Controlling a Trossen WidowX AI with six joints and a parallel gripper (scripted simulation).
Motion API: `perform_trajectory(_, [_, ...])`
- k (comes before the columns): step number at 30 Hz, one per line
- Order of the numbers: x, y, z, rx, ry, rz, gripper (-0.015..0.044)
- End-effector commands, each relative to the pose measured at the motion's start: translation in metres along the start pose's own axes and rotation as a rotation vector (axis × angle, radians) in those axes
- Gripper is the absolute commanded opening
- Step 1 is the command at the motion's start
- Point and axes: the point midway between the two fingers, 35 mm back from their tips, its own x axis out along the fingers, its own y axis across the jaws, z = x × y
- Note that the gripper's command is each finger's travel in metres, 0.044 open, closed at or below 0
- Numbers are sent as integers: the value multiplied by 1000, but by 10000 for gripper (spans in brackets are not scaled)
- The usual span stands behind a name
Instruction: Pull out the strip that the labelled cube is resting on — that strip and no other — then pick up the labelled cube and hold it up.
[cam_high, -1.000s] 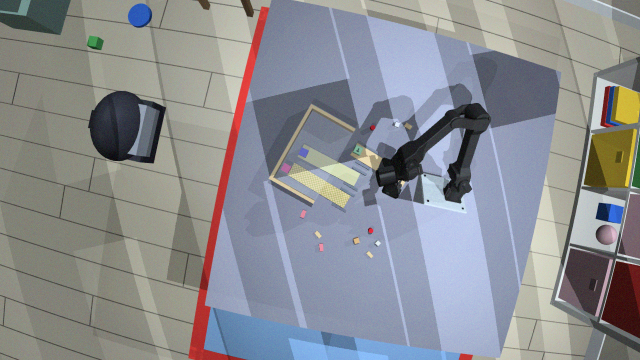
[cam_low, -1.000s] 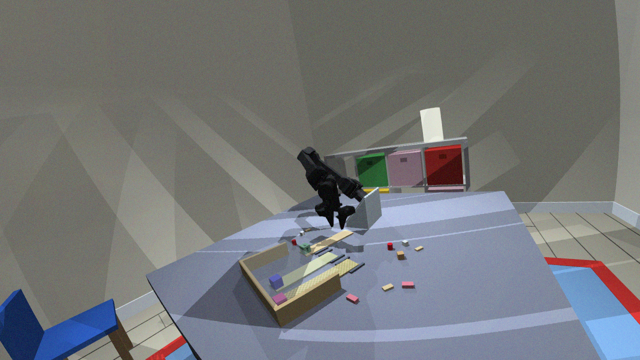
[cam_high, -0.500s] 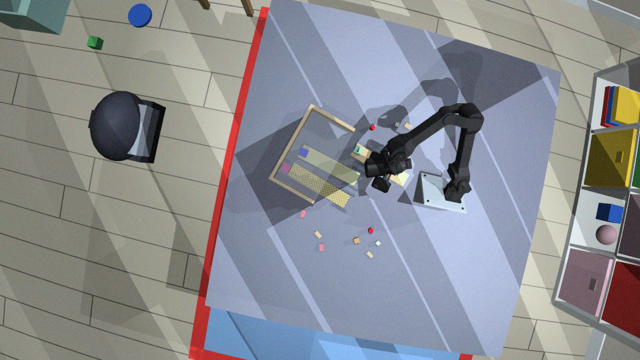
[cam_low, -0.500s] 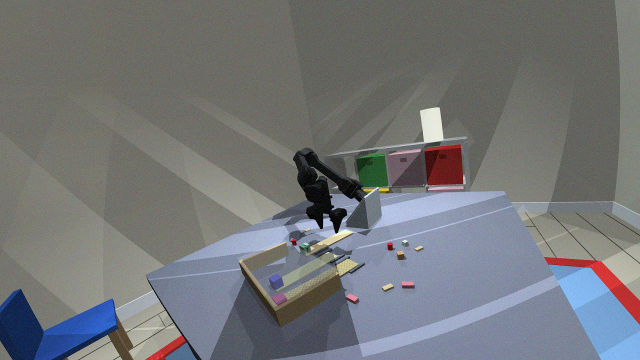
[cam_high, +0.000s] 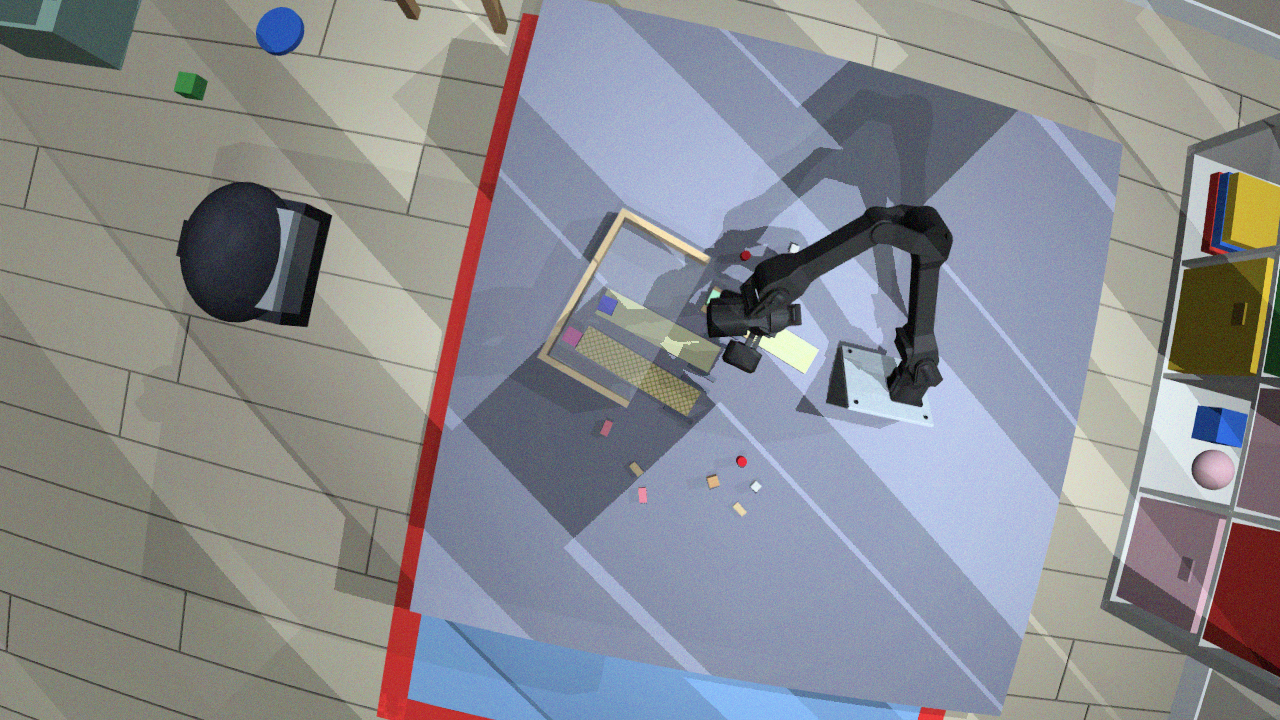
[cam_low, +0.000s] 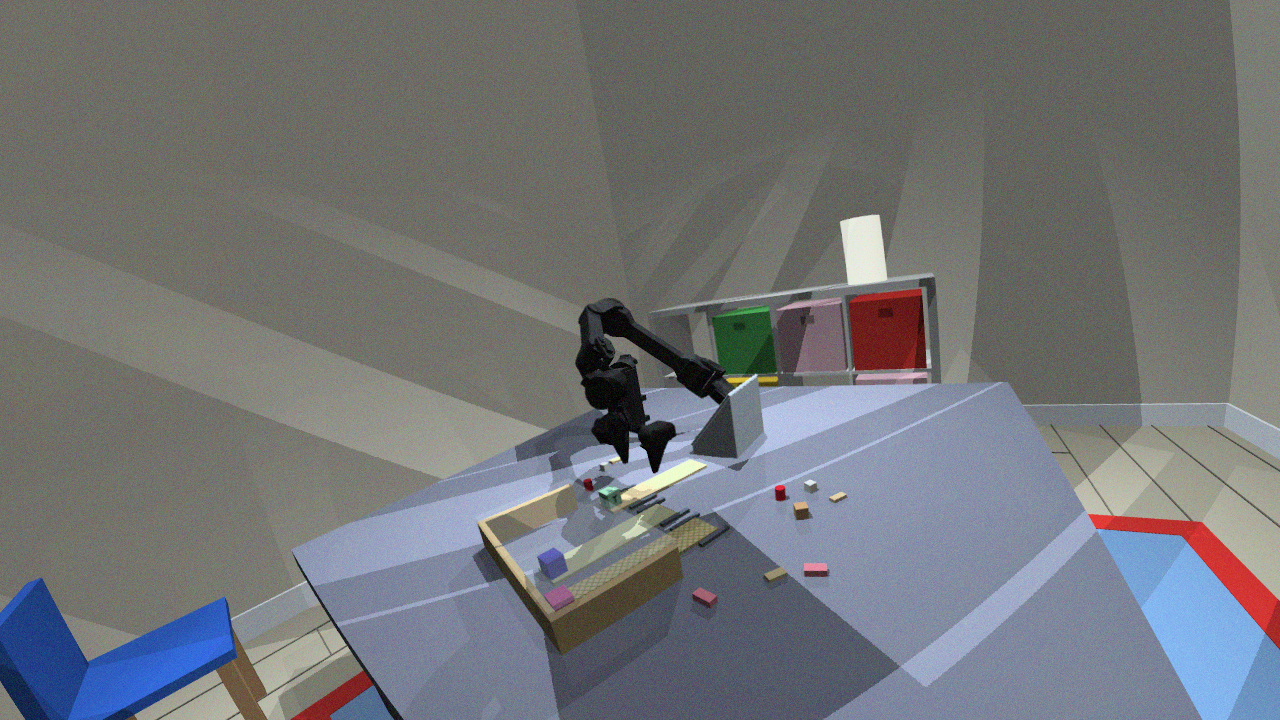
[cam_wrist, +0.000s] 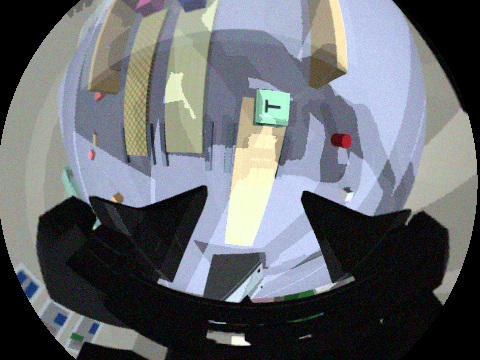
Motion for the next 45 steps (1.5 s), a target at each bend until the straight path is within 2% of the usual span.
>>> perform_trajectory(1, [-3, -2, 16, 0, -5, -1, 440])
perform_trajectory(23, [-12, -12, 75, 2, -7, -1, 440])
perform_trajectory(30, [-4, -11, 76, 2, -7, -1, 256])
perform_trajectory(45, [21, -11, 77, 2, -7, -1, 250])
